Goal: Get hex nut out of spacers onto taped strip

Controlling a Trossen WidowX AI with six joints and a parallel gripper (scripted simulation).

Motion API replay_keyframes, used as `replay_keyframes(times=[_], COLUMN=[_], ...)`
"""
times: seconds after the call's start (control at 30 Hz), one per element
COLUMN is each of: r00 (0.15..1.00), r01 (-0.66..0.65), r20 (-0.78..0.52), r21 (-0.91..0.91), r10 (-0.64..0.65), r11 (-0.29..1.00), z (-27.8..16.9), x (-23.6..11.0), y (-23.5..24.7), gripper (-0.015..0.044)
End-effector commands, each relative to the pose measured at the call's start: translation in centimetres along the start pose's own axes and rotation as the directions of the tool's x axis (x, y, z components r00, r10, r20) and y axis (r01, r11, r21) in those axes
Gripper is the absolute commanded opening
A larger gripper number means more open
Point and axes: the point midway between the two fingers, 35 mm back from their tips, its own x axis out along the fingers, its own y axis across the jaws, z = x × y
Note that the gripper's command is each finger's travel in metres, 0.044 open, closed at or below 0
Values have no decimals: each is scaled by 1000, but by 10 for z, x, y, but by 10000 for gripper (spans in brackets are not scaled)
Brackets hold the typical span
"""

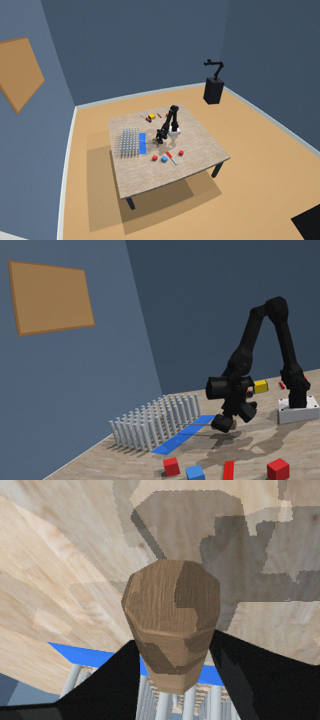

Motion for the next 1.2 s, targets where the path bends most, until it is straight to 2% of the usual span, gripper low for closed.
replay_keyframes(times=[0.0, 1.17], r00=[1000, 1000], r01=[2, 2], r20=[-5, -8], r21=[3, 4], r10=[-2, -2], r11=[1000, 1000], z=[-6, -33], x=[2, 20], y=[-1, -1], gripper=[0, 0])
